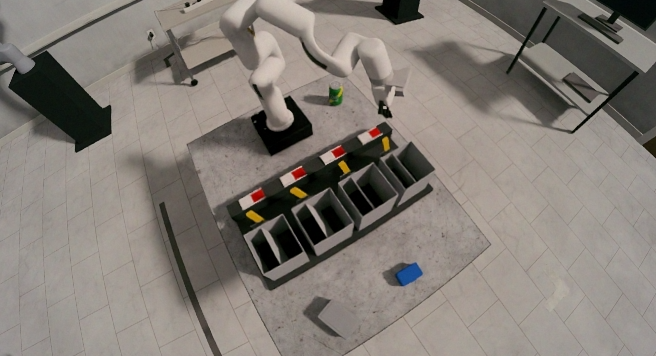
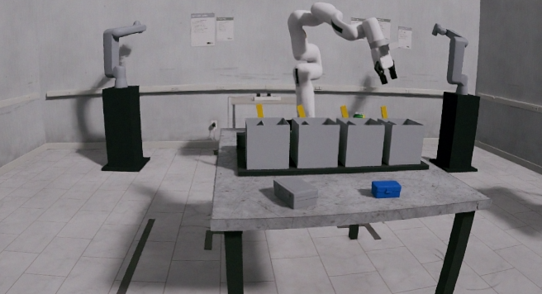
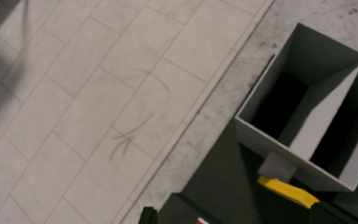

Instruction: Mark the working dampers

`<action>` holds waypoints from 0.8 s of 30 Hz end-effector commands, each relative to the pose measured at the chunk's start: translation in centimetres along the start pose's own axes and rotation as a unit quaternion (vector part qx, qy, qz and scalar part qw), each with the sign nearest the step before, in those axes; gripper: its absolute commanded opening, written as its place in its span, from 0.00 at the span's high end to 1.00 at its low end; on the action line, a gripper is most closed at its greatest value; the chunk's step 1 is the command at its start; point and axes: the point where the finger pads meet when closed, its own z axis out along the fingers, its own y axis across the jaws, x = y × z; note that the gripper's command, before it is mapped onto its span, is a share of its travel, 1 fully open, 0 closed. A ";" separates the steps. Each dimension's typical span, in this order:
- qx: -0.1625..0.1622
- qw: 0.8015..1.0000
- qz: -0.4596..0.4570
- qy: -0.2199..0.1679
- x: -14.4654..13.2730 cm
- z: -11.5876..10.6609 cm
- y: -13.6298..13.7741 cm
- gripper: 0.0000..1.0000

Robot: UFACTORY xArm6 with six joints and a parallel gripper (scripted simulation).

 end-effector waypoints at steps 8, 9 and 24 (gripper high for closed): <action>0.000 1.000 0.000 0.002 0.2 -0.2 0.0 0.00; 0.000 1.000 0.000 0.002 0.2 -0.2 0.0 0.00; -0.020 1.000 0.022 -0.001 1.6 -1.0 5.0 0.00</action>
